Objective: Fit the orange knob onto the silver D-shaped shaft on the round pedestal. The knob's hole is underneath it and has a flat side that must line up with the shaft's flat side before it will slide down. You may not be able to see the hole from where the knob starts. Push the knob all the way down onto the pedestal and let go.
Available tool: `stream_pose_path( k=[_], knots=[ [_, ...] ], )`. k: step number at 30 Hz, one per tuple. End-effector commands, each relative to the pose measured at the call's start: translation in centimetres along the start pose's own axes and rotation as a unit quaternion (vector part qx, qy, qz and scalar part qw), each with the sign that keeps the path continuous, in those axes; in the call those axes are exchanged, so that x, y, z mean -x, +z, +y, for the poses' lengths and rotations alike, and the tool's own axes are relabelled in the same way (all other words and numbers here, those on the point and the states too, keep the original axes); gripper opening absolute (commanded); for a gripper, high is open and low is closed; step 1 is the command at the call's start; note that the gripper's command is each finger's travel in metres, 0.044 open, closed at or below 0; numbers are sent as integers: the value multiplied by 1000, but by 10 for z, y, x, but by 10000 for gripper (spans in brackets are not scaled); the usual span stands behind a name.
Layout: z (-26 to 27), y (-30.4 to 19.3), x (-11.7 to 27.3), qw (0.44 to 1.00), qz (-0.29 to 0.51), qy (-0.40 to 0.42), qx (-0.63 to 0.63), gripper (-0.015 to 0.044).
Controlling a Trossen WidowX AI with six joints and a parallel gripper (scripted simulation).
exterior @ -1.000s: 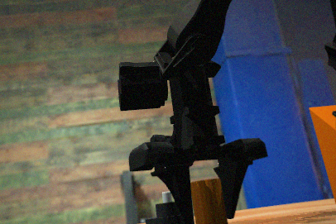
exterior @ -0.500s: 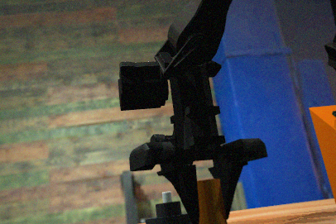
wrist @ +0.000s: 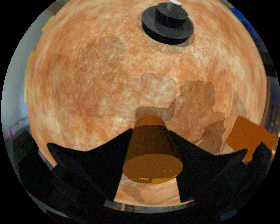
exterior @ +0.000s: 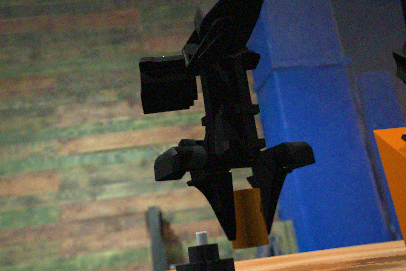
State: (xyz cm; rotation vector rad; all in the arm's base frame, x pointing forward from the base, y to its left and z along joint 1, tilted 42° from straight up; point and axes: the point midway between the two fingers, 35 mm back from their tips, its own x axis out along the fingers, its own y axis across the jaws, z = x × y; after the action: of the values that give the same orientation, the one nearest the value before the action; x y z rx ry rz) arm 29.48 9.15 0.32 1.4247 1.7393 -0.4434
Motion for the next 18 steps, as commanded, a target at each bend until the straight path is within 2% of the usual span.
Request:
stream_pose_path(
  k=[1,18],
  knots=[
    [5,4,18,1000,-3,7,1,0],
    [2,9,71,1000,6,9,-6,0]
  ],
)
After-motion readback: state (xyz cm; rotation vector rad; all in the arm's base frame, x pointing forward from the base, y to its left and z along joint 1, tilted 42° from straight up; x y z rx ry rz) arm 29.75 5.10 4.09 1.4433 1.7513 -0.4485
